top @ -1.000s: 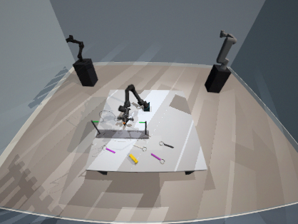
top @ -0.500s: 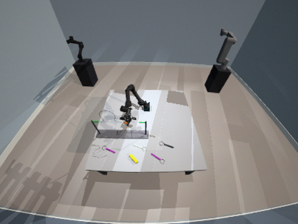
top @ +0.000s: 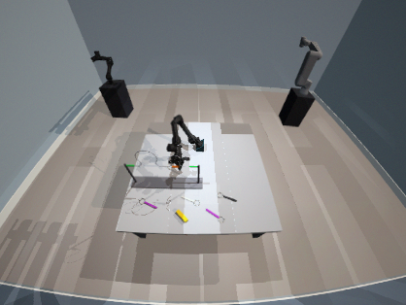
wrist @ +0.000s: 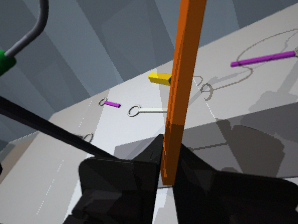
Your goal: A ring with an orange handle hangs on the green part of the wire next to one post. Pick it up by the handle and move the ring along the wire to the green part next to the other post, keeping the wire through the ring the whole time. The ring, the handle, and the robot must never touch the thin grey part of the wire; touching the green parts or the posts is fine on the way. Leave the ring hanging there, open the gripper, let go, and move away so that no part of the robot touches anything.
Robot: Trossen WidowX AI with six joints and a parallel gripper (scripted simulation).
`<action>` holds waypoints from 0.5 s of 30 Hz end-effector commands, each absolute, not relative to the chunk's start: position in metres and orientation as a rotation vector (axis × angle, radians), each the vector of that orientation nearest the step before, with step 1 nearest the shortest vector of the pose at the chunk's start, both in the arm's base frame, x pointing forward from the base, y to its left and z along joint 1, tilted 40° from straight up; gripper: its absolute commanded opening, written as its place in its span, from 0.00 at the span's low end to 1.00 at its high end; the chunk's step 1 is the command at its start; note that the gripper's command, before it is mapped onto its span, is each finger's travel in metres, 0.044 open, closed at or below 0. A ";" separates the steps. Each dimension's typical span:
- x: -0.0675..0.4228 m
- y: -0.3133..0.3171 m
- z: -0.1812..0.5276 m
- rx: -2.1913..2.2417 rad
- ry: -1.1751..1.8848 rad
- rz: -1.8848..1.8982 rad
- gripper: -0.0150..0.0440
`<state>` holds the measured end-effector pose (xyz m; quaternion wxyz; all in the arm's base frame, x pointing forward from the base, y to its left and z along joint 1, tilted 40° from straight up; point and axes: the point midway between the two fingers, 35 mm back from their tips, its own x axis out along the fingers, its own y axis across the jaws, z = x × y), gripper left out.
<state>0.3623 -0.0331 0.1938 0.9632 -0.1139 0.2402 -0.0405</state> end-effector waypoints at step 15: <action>0.355 0.037 0.200 0.208 0.523 0.040 0.00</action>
